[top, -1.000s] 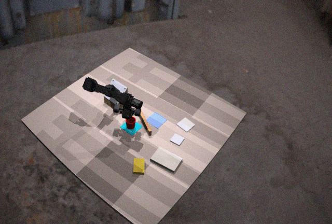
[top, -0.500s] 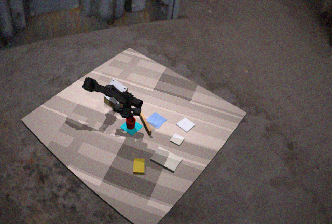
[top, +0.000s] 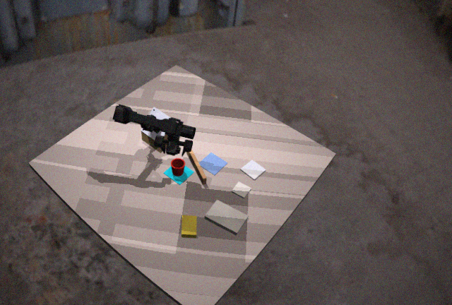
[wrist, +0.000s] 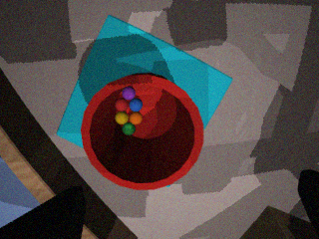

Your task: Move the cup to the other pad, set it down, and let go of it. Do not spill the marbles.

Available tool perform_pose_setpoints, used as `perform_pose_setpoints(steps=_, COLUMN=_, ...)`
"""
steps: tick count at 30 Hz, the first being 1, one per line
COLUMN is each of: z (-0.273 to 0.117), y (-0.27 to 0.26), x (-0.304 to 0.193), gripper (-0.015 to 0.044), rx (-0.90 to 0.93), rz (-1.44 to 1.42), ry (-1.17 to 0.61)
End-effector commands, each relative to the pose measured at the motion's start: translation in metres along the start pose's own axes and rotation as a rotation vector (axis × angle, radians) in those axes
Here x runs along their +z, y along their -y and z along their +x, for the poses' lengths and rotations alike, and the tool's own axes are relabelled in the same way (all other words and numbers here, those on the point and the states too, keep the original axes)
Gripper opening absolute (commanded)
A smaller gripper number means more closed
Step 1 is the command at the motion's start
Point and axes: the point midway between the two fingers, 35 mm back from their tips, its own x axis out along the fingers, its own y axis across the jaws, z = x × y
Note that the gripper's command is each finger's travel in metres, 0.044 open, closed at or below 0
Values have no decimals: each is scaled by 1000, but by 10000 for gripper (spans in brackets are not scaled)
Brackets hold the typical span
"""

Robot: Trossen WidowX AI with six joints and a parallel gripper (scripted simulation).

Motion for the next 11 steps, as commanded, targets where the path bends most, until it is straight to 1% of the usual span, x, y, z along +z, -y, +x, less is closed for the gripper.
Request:
perform_pose_setpoints(steps=1, z=-15, y=0, x=0, gripper=440, rx=0, rz=5, ry=-3)
perform_pose_setpoints(steps=4, z=-20, y=0, x=0, gripper=440, rx=0, rz=5, ry=-2)
perform_pose_setpoints(steps=11, z=-16, y=0, x=1, gripper=440, rx=4, rz=2, ry=2)
